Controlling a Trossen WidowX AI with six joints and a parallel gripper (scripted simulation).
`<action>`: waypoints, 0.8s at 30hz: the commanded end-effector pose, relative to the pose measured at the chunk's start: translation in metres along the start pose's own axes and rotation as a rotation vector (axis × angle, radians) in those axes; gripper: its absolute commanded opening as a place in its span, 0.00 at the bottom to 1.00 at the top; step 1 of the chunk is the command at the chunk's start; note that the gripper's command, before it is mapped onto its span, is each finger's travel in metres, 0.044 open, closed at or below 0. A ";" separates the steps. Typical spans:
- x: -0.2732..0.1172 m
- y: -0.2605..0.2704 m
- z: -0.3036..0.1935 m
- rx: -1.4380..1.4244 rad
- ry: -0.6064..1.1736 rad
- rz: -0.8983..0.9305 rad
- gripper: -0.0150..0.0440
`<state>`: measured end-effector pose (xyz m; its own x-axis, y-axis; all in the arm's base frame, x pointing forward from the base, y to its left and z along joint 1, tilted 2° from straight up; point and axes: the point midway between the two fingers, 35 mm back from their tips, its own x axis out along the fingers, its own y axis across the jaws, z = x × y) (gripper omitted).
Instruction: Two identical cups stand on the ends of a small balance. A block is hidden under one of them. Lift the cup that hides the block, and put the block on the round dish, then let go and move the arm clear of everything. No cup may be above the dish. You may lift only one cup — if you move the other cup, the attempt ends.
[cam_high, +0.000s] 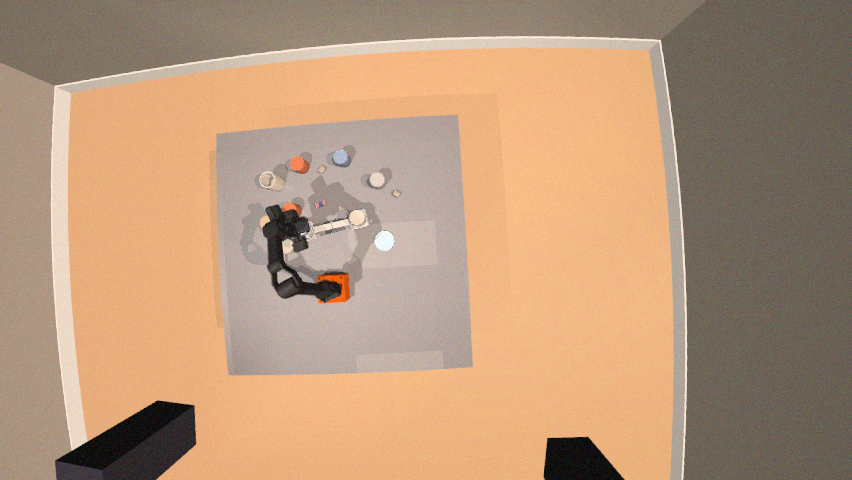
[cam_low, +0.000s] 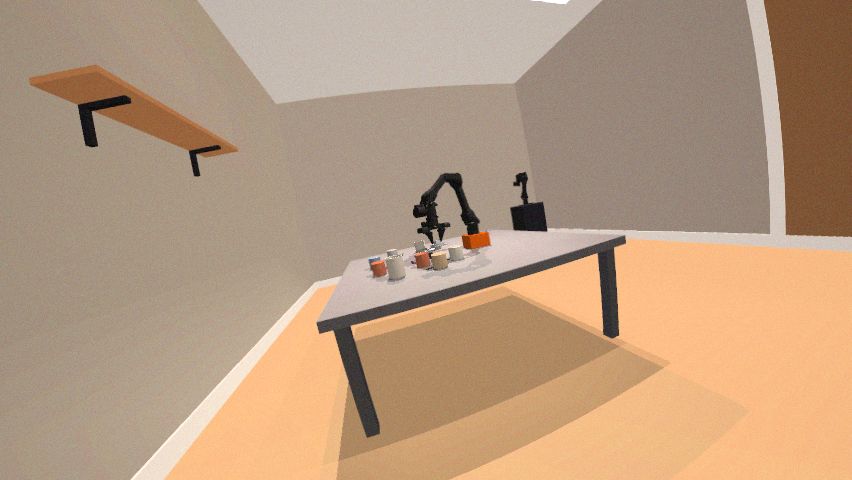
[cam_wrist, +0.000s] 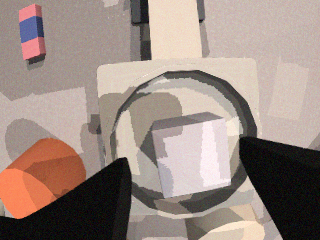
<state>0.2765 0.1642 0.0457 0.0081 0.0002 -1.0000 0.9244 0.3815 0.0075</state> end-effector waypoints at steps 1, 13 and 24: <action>0.009 -0.002 0.001 -0.004 -0.004 -0.011 0.69; 0.010 -0.002 0.001 -0.004 -0.004 -0.011 0.45; -0.025 0.002 0.000 -0.004 -0.004 -0.010 0.25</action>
<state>0.2753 0.1634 0.0525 -0.0129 -0.0124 -0.9998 0.9242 0.3815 -0.0167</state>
